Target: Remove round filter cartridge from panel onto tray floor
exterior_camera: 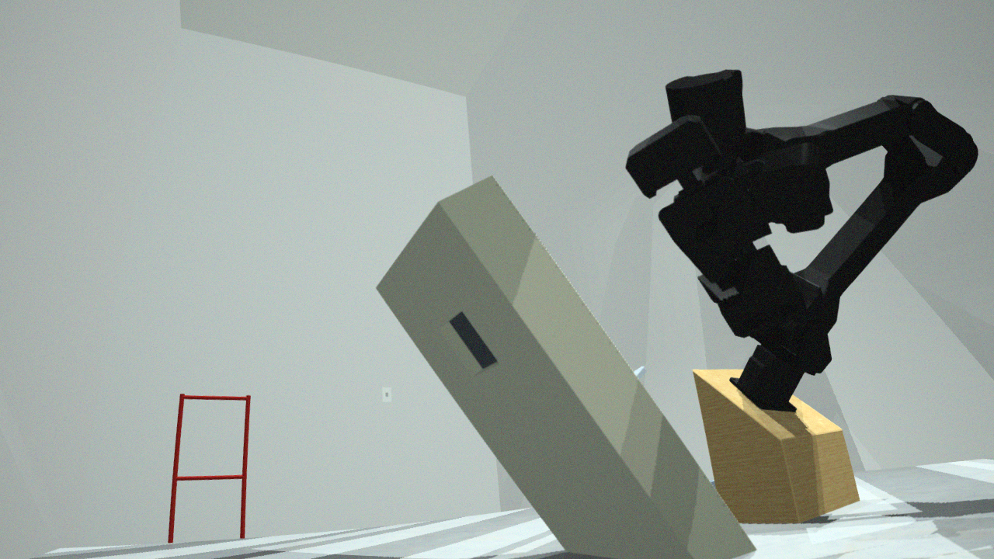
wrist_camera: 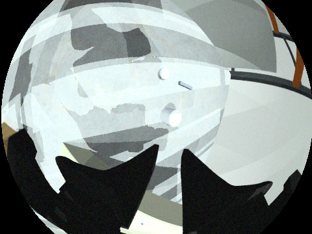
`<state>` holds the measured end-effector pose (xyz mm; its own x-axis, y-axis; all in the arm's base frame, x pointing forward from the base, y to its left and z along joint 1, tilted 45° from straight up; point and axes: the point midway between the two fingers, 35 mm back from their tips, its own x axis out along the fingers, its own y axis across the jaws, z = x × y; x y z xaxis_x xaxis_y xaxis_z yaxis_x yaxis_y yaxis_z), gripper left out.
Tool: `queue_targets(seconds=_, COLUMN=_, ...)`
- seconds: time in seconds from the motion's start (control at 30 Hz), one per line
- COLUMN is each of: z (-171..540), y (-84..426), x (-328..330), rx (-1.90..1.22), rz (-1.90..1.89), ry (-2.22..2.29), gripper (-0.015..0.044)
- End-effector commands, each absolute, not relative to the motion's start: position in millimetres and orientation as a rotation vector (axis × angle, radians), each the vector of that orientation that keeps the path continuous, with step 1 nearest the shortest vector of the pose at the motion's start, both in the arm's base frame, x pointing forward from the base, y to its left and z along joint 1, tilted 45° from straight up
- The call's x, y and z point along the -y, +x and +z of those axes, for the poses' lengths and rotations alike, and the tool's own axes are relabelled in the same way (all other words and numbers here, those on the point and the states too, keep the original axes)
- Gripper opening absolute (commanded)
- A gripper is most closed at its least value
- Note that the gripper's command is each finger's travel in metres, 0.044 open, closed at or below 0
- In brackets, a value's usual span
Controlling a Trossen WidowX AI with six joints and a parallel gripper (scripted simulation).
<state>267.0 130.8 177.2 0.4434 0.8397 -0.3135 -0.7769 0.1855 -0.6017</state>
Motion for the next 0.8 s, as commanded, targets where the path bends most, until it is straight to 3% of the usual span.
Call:
queue_targets(seconds=0.0, z=162.7, y=295.2, x=-72.7, rx=-0.052, rz=0.980, ry=-0.703, gripper=0.0107)
queue_targets(seconds=0.4, z=102.0, y=289.7, x=51.8, rx=-0.352, rz=0.668, ry=-0.308, gripper=0.0107)
queue_targets(seconds=0.77, z=101.1, y=289.1, x=53.7, rx=-0.356, rz=0.663, ry=-0.301, gripper=0.0107)
